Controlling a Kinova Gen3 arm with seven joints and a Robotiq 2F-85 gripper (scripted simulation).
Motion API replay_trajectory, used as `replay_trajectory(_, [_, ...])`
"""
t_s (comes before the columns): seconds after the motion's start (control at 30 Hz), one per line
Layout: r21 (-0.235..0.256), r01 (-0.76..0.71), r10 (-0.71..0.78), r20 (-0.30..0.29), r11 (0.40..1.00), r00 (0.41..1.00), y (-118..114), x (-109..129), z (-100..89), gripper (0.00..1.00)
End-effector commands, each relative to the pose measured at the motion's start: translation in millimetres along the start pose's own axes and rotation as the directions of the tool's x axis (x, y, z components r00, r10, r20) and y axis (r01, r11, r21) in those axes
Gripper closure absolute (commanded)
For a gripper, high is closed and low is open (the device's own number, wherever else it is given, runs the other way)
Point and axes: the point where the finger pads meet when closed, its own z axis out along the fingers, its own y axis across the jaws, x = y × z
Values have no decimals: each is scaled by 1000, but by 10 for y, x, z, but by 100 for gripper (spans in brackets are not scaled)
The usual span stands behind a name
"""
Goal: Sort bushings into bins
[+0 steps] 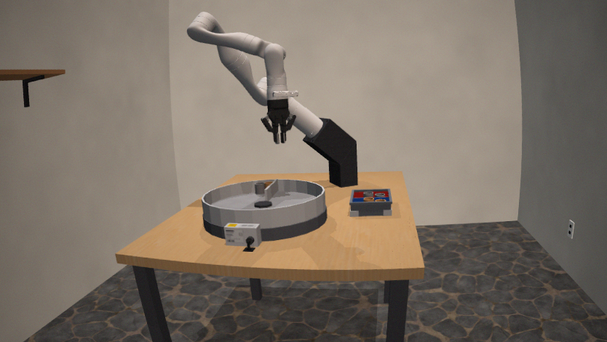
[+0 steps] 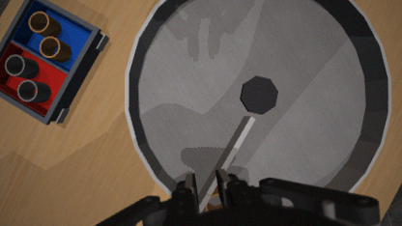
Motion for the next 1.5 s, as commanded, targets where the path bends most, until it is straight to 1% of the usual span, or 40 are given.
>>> replay_trajectory(0.0, [0,17,-17,-4,1000,1000,127,-155,169,82])
replay_trajectory(0.1, [-1,41,-41,-4,999,999,243,-353,376,82])
replay_trajectory(0.2, [-1,41,-41,-4,999,999,243,-353,376,82])
replay_trajectory(0.23, [-2,49,-49,-4,999,999,282,-419,445,82])
replay_trajectory(0.3, [-2,49,-49,-4,999,999,282,-419,445,82])
replay_trajectory(0.43, [-3,80,-80,-5,997,997,438,-683,721,82])
replay_trajectory(0.53, [-3,80,-80,-5,997,997,438,-683,721,82])
replay_trajectory(0.7, [-4,120,-120,-6,993,993,633,-1012,1066,82])
replay_trajectory(1.1, [-4,120,-120,-6,993,993,633,-1012,1066,82])
replay_trajectory(1.13, [24,119,-119,22,993,993,623,-975,1051,82])
replay_trajectory(1.27, [-5,120,-120,-5,993,993,636,-1016,1067,82])
replay_trajectory(1.47, [-5,120,-120,-5,993,993,636,-1016,1067,82])
